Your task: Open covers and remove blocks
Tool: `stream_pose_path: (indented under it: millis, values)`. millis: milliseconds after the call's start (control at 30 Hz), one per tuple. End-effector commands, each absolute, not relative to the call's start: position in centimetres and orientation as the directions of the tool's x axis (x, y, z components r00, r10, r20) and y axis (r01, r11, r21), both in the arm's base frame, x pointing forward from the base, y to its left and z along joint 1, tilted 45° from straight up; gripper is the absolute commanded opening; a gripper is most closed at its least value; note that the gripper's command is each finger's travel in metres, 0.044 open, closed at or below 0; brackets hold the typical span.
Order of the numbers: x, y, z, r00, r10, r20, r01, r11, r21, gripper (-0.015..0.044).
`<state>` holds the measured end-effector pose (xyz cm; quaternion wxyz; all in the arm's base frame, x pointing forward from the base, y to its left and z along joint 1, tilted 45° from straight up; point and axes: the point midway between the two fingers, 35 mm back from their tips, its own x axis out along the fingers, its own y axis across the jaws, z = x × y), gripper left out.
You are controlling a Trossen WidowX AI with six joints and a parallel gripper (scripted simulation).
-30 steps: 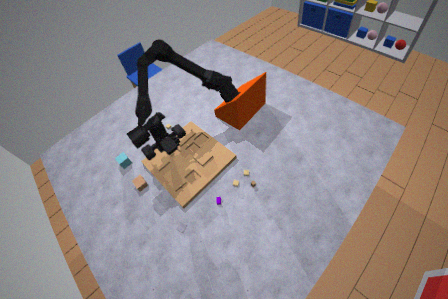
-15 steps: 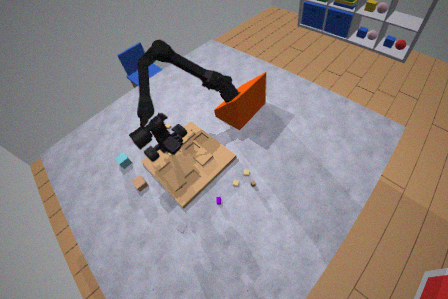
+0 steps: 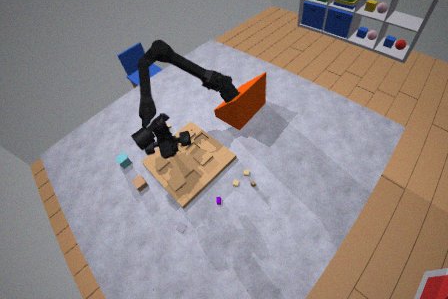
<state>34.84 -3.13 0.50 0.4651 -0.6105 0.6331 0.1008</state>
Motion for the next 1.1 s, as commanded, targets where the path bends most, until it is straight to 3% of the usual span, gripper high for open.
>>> stream_pose_path:
  millis: [0, 233, 1033, 1067]
  values:
    - [34.6, -3.3, 0.3, 0.171, -0.684, -0.709, -0.61, 0.492, -0.622, 0.0]
    - [34.6, -3.2, 0.2, 0.171, -0.684, -0.709, -0.06, 0.711, -0.701, 0.0]
    - [34.3, -2.7, 1.5, 0.171, -0.684, -0.709, 0.149, 0.729, -0.668, 0.0]
    - [34.3, -2.7, 1.1, 0.167, -0.683, -0.711, 0.113, 0.73, -0.674, 0.0026]
